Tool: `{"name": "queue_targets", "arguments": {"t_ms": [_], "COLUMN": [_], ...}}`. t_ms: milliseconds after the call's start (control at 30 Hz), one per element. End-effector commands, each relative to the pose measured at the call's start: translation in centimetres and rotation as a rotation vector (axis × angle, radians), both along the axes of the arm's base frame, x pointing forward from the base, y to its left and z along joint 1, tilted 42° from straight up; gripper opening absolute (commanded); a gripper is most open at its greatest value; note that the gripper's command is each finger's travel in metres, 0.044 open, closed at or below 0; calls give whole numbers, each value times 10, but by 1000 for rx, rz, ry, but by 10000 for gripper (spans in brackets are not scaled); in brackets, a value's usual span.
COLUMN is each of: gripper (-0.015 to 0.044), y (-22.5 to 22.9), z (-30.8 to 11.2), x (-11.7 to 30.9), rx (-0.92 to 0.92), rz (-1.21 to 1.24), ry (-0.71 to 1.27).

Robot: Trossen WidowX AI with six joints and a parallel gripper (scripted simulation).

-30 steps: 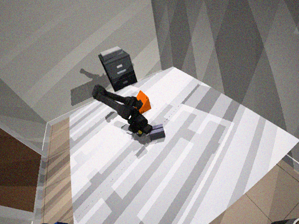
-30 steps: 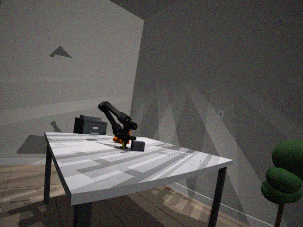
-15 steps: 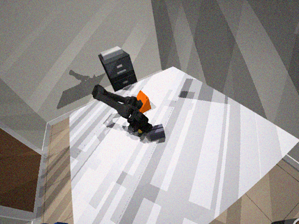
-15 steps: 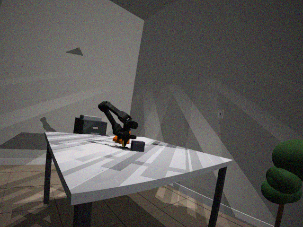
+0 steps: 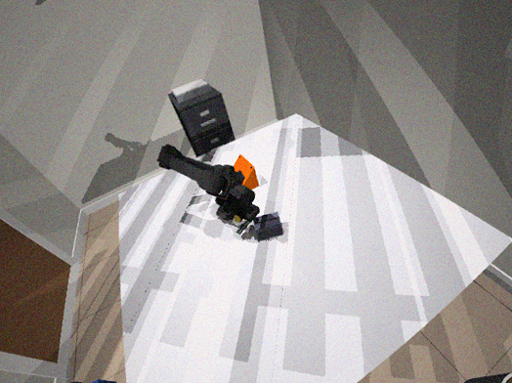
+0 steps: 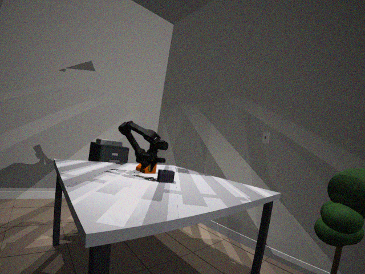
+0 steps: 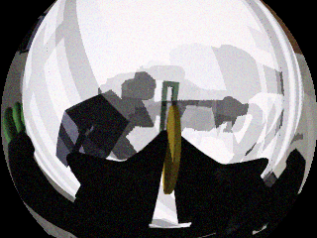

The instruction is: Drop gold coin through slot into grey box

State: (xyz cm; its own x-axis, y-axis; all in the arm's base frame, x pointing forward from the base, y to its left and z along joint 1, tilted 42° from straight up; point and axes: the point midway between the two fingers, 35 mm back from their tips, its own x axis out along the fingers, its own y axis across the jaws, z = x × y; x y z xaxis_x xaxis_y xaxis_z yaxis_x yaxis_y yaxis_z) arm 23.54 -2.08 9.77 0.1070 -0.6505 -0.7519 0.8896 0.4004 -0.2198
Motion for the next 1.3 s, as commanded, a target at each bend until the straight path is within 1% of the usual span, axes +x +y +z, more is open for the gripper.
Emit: {"name": "queue_targets", "arguments": {"t_ms": [0, 467, 600, 1267], "gripper": [0, 0, 0, 0], "y": [8, 29, 30, 34], "z": [9, 36, 37, 35], "x": [1, -7, -7, -7], "rx": [6, 1, 2, 75], "rz": [0, -1, -17, -510], "ry": [-10, -9, -23, -449]}}
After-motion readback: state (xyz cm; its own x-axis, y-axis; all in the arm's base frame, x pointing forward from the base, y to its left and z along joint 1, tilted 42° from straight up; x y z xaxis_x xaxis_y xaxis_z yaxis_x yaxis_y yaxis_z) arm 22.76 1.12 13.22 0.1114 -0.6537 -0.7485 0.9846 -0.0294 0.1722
